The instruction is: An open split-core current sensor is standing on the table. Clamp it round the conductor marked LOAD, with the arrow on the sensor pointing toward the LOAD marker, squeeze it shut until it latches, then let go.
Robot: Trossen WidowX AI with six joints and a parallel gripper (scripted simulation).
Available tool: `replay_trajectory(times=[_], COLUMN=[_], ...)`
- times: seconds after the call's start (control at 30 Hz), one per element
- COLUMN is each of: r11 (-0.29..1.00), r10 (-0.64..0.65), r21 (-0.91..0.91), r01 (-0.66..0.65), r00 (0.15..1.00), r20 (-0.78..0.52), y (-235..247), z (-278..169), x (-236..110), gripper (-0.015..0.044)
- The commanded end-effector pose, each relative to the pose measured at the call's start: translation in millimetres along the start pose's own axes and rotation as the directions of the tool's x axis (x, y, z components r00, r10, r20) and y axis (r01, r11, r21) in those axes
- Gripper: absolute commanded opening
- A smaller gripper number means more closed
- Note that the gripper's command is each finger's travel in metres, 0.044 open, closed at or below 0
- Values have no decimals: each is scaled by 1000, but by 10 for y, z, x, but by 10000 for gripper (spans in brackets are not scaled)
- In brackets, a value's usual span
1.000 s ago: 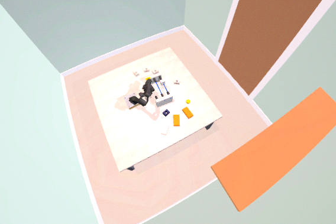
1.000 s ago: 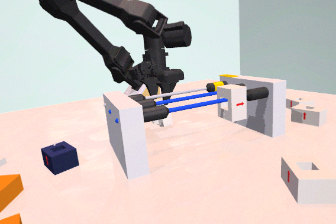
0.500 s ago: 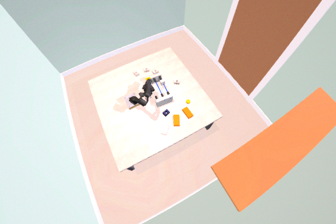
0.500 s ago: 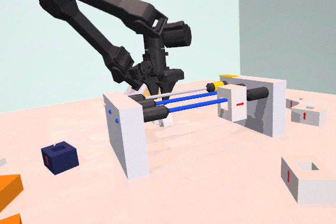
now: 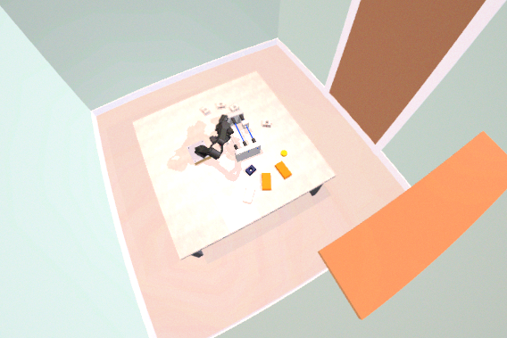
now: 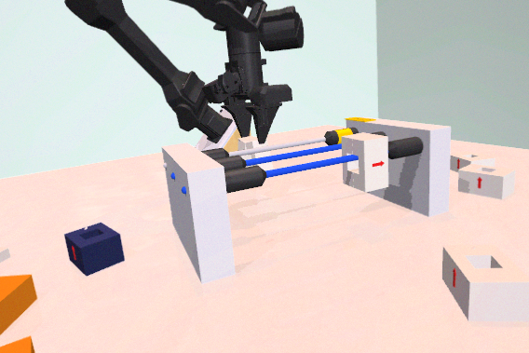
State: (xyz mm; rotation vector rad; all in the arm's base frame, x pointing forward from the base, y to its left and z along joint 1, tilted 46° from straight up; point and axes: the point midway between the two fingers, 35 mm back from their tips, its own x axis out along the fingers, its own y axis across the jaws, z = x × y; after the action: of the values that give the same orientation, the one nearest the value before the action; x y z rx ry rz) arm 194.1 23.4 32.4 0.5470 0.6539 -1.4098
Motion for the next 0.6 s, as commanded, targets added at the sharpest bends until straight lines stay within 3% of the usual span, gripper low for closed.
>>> replay_trajectory(times=[0.0, 0.57], r11=[1000, 1000], r10=[-3, -6], r21=[1, -4], r01=[3, 6], r00=[1000, 1000], r20=[-5, 7], y=[20, 65], z=[-16, 8], x=[-204, -816], gripper=[0, 0])
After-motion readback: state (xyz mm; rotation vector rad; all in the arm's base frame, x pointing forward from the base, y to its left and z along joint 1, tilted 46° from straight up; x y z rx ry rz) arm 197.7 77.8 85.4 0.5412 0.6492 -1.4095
